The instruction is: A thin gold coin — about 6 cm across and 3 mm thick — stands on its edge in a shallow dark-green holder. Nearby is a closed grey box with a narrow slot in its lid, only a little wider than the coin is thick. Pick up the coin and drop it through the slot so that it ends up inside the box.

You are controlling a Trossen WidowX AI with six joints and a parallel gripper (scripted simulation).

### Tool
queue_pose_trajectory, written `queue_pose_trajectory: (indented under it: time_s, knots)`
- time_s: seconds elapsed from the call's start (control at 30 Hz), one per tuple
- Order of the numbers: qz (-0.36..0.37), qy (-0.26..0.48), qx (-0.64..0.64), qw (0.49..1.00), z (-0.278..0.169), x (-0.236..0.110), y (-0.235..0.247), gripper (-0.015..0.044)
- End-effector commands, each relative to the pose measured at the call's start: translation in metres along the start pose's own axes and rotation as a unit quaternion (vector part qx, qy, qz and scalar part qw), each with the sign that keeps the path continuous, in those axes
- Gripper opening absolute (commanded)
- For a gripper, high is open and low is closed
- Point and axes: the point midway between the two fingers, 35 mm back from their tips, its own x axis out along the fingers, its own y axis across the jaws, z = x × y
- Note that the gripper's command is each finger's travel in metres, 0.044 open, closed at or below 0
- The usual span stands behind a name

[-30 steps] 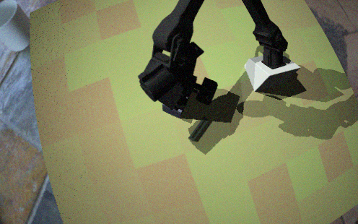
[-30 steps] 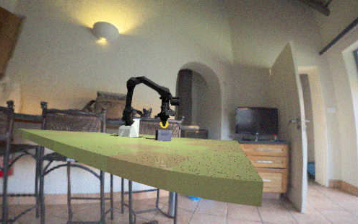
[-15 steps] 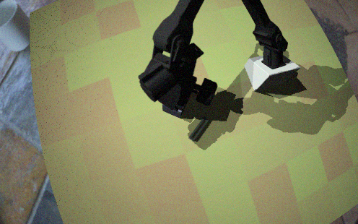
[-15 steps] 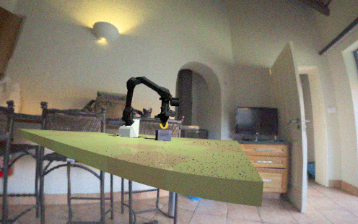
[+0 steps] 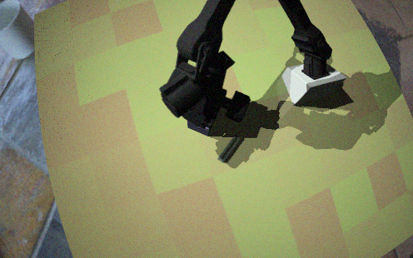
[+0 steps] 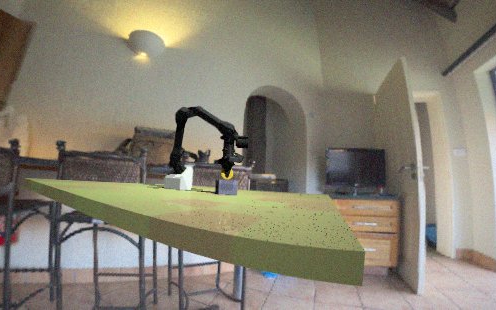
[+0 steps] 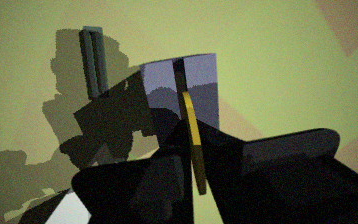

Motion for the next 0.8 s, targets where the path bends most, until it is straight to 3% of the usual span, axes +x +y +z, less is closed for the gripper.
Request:
queue_pose_trajectory:
  time_s: [0.0,0.07,0.27,0.57,0.77]
  knots:
    - [-0.001,0.004,-0.003,1.000,-0.002,0.003,0.001,0.0000]
    - [-0.001,0.004,-0.003,1.000,-0.002,0.004,0.001,0.0000]
    - [0.000,0.000,0.000,1.000,0.000,0.001,0.000,0.0157]
    - [0.000,0.000,0.000,1.000,0.000,0.001,0.000,0.0161]
    - [0.000,0.000,-0.001,1.000,0.000,-0.016,0.000,0.0318]
